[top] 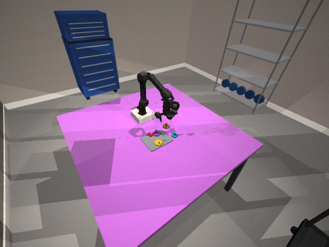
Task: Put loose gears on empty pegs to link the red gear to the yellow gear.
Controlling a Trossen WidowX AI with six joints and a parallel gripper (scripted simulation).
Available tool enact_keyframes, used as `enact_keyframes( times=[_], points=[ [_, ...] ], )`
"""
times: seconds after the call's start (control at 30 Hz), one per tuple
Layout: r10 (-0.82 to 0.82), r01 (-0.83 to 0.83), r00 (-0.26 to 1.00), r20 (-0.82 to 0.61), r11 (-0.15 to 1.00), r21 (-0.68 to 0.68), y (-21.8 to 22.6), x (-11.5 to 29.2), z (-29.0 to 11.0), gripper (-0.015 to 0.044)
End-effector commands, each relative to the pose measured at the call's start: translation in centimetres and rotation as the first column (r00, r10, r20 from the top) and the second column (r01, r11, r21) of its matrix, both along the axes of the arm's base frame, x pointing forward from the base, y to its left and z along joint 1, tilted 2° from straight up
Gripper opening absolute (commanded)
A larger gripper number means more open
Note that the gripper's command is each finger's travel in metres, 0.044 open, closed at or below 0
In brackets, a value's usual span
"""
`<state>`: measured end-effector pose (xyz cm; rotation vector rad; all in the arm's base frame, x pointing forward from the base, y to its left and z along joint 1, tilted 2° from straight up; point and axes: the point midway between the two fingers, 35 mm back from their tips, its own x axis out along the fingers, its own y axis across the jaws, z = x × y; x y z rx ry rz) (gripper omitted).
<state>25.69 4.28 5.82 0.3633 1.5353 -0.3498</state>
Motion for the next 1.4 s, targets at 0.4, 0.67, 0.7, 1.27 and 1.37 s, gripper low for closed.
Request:
enact_keyframes(
  times=[0.4, 0.67, 0.7, 1.27, 1.37],
  points=[
    [-0.046, 0.046, 0.999, -0.011, 0.999, 0.002, 2.2, -0.8, -2.3, 0.044],
    [-0.046, 0.046, 0.999, -0.011, 0.999, 0.002, 2.2, -0.8, -2.8, 0.044],
    [-0.046, 0.046, 0.999, -0.011, 0.999, 0.002, 2.2, -0.8, -3.0, 0.044],
    [-0.046, 0.046, 0.999, -0.011, 0.999, 0.002, 2.2, -0.9, -5.1, 0.044],
    [-0.046, 0.046, 0.999, -0.011, 0.999, 0.002, 2.2, -0.9, -5.1, 0.044]
  ],
)
